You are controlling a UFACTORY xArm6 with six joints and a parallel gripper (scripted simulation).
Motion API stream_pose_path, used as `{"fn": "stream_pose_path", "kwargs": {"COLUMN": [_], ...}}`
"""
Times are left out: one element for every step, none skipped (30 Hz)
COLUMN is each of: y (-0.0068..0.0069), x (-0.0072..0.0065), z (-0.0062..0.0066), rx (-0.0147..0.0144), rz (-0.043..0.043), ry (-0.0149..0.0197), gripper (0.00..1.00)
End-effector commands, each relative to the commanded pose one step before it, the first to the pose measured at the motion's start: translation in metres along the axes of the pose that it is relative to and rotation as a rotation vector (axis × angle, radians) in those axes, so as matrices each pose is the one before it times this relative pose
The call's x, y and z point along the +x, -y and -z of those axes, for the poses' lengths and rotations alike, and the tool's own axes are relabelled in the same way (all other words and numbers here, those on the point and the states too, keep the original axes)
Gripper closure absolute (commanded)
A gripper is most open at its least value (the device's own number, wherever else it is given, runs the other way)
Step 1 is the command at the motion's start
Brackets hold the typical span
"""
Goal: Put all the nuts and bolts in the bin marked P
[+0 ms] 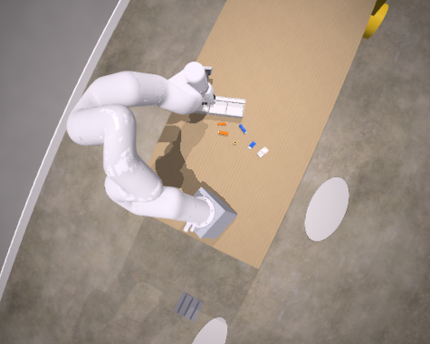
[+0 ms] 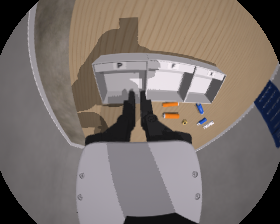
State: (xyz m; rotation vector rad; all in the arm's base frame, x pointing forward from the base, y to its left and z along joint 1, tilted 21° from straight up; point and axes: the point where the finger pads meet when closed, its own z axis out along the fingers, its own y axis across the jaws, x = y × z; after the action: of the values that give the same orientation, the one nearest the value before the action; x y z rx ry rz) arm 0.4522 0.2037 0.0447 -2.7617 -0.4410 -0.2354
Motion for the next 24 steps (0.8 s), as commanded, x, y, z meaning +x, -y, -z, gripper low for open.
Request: {"fn": "stream_pose_path", "kwargs": {"y": [0.02323, 0.004, 0.0, -0.00003, 0.0, 0.0, 0.00002, 0.00001, 0.00001, 0.00001, 0.00001, 0.00001, 0.0, 0.0, 0.0, 0.0, 0.0, -0.00004, 0.0, 0.0, 0.0, 0.0, 0.0, 0.00002], "x": [0.00143, -0.00005, 0.0, -0.00004, 0.0, 0.0, 0.00003, 0.0, 0.0, 0.0, 0.0, 0.0, 0.0, -0.00001, -0.00001, -0.00001, -0.00001, -0.00004, -0.00001, -0.00001, -0.00001, 0.0, 0.0, 0.00002], "z": [0.00121, 0.0, 0.0, -0.00004, 0.0, 0.0, 0.00003, -0.00265, -0.00265, -0.00265, -0.00266, -0.00266, -0.00266, -0.00266, -0.00267, -0.00267, -0.00267, -0.00274, -0.00267, -0.00267, -0.00267, 0.0, 0.0, -0.00262], "rx": [-0.00288, 0.00003, 0.0, 0.00003, 0.0, 0.0, -0.00002, 0.0, -0.00001, -0.00001, 0.0, 0.0, 0.0, 0.0, 0.0, 0.0, 0.0, 0.00005, 0.0, 0.0, 0.0, 0.0, 0.0, -0.00002], "rz": [-0.00069, 0.0, 0.0, 0.00001, 0.0, 0.0, -0.00001, -0.00001, -0.00001, -0.00001, -0.00001, -0.00001, -0.00001, -0.00001, -0.00001, -0.00001, -0.00001, 0.0, 0.0, 0.0, 0.0, 0.0, 0.0, -0.00001], "ry": [-0.00234, 0.0, 0.0, -0.00003, 0.0, 0.0, 0.00002, 0.00002, 0.00002, 0.00002, 0.00002, 0.00001, 0.00001, 0.00001, 0.00001, 0.00001, 0.00001, -0.00002, 0.00001, 0.00001, 0.00001, 0.0, 0.0, 0.00003], "gripper": [0.93, 0.93, 0.93, 0.93, 0.93, 0.93, 0.93, 0.93, 0.93, 0.93, 0.93, 0.93, 0.93, 0.93, 0.93, 0.93, 0.93, 0.93, 0.93, 0.93, 0.93, 0.93, 0.93, 0.93]}}
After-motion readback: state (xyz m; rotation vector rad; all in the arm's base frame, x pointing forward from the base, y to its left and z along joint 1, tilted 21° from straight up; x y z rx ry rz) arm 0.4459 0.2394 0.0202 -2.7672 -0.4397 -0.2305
